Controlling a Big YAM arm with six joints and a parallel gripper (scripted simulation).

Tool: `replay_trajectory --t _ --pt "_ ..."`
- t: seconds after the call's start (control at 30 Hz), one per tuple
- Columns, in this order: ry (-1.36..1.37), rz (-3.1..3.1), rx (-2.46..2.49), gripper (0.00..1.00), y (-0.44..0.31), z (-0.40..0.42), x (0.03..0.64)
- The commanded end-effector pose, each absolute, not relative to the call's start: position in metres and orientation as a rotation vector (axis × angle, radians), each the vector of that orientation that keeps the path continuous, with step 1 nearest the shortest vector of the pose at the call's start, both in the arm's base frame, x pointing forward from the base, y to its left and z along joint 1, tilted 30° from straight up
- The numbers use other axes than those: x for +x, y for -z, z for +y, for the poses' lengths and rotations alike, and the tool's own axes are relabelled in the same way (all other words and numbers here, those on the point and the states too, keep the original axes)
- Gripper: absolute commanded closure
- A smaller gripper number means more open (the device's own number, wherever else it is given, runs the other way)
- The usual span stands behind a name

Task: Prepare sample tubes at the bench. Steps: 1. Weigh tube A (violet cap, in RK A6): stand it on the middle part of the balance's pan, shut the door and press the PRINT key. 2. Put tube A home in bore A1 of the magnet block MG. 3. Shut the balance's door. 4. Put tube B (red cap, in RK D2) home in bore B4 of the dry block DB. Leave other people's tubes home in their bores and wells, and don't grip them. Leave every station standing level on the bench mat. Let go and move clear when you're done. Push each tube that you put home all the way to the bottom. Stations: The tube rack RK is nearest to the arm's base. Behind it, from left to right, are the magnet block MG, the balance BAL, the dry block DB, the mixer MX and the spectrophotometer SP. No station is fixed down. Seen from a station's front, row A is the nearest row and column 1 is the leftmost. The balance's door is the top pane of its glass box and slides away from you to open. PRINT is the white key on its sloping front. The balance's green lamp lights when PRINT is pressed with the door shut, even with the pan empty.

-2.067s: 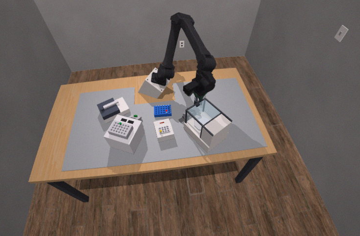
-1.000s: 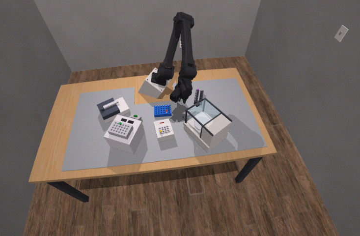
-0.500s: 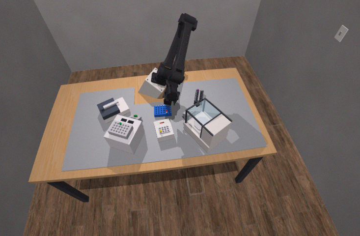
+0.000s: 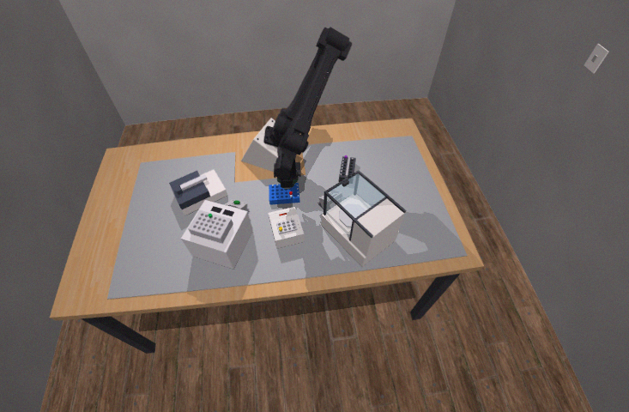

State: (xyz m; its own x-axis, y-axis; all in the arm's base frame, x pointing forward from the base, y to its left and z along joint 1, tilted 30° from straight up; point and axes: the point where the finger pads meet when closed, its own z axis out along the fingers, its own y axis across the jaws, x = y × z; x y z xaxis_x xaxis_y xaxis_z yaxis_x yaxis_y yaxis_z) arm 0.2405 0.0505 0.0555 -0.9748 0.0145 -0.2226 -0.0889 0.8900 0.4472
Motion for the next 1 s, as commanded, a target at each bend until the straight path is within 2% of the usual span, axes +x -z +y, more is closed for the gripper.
replay_trajectory --t 0.0,0.97 --pt "-0.662 2.777 -0.157 0.64 -0.071 0.052 0.264" --pt "-0.668 2.799 -0.117 0.64 -0.068 0.051 0.252"
